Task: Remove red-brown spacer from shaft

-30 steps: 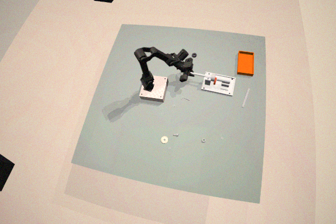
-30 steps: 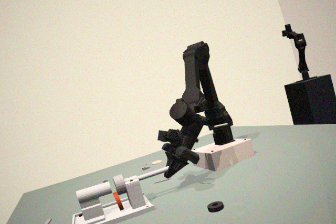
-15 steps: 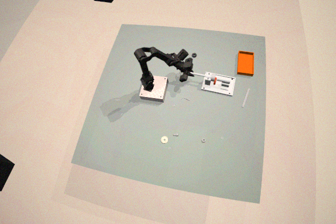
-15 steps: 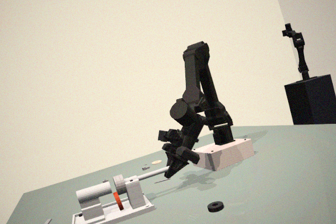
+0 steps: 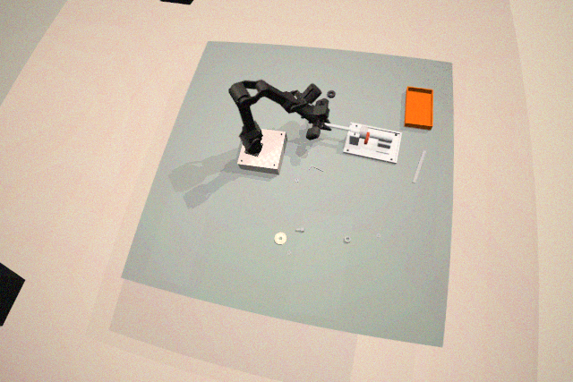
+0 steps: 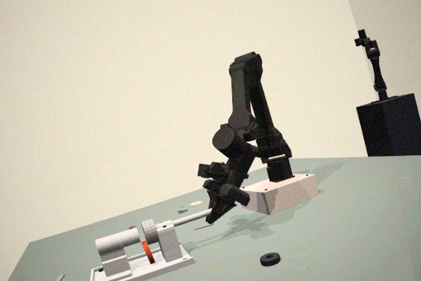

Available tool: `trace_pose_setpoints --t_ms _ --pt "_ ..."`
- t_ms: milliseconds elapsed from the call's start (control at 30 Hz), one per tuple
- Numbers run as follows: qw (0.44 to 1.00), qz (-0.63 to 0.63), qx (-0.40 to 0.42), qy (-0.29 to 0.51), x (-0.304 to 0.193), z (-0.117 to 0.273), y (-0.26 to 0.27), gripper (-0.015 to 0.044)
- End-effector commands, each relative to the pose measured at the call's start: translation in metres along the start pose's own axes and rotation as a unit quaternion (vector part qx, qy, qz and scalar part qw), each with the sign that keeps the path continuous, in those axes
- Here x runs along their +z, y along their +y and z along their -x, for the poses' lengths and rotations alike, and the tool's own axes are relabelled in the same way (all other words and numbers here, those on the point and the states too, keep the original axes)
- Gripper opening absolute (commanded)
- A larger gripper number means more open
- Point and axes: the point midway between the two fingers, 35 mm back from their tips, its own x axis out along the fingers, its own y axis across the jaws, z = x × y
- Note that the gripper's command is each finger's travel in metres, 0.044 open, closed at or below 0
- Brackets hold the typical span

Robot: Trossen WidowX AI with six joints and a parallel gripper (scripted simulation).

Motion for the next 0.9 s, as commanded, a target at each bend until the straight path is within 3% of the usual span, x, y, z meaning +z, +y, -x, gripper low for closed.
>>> trace_pose_setpoints --t_ms 0,867 --pt "1.000 -0.001 0.000 -0.001 0.0020 -0.0010 0.0002 0.0000" --pt "1.000 -0.001 0.000 -0.002 0.0075 -0.0061 0.0003 0.0000"
